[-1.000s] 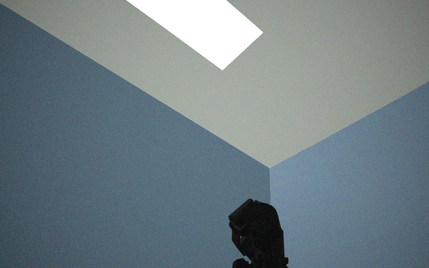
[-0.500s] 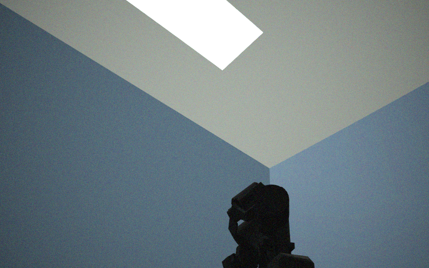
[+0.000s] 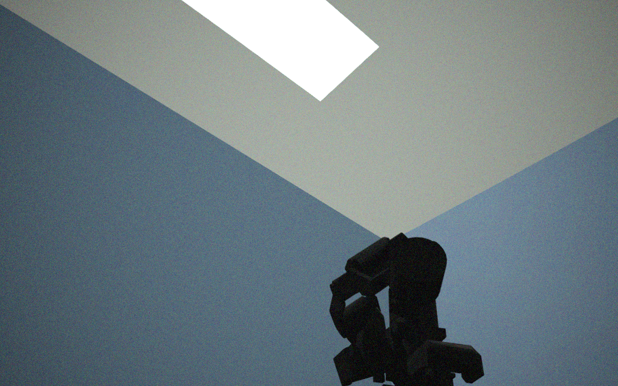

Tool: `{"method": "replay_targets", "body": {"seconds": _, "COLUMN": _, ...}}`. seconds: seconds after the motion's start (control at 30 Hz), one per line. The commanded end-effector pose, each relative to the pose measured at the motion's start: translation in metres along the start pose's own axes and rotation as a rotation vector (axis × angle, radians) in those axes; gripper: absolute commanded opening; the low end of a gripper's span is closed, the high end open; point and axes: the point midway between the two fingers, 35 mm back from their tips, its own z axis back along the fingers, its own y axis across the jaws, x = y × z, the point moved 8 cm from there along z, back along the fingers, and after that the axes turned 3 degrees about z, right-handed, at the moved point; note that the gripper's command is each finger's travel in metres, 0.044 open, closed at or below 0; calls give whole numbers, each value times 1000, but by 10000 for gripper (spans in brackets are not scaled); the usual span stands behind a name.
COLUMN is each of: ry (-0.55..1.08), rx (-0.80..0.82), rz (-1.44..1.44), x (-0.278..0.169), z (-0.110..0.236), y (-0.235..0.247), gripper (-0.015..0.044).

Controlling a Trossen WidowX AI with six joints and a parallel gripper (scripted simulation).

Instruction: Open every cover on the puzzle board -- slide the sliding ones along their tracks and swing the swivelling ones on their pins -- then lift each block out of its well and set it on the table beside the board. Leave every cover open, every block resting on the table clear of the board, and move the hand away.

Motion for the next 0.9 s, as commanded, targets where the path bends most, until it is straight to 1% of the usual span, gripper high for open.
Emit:
{"method": "replay_targets", "body": {"seconds": 0.0, "ry": 1, "rx": 5, "rz": -4, "x": -4, "z": 2, "y": 16, "gripper": 80}}
{"method": "replay_targets", "body": {"seconds": 0.87, "ry": 1, "rx": 5, "rz": -7, "x": -41, "z": -4, "y": 108, "gripper": 80}}
